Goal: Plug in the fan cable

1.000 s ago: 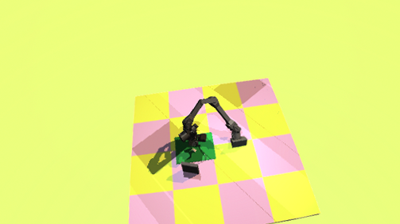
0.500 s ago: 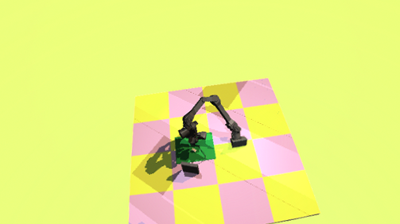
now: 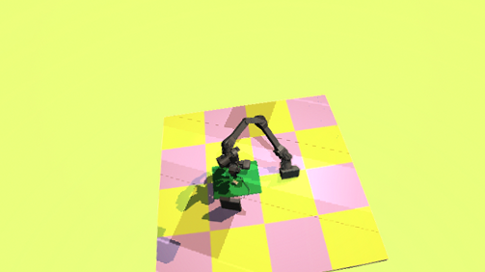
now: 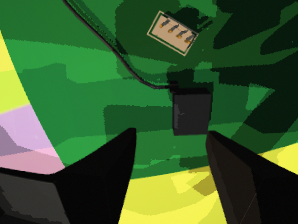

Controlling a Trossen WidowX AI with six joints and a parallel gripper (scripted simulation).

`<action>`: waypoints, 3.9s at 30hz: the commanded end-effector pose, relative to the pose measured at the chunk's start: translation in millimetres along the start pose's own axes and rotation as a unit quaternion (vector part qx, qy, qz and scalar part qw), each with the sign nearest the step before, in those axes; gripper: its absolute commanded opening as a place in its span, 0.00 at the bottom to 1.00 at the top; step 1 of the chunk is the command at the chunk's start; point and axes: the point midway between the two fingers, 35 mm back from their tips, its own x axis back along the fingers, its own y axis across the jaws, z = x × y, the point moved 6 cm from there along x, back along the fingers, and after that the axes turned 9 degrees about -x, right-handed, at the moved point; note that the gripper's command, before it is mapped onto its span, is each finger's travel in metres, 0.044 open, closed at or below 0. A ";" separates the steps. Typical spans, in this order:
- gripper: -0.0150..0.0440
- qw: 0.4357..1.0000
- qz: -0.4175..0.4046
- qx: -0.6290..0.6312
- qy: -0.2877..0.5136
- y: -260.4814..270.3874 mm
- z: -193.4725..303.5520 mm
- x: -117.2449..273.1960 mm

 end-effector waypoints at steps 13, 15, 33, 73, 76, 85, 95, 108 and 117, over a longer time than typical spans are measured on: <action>0.82 1.000 0.001 -0.001 0.001 0.0 0.0 -0.3; 0.91 1.000 0.001 -0.001 0.001 0.0 0.0 -0.3; 1.00 1.000 0.001 -0.001 0.001 0.0 0.0 -0.3; 0.61 0.994 0.021 0.041 0.102 -17.9 -21.7 -32.3; 0.61 0.994 0.022 0.041 0.102 -18.0 -21.9 -37.1; 0.61 0.994 0.022 0.041 0.103 -18.0 -22.4 -51.7; 0.61 0.994 0.022 0.040 0.103 -17.5 -22.2 -65.2; 0.31 0.994 0.021 0.037 0.101 -18.3 -22.6 -62.5; 0.25 0.994 0.021 0.038 0.100 -19.2 -23.3 -45.7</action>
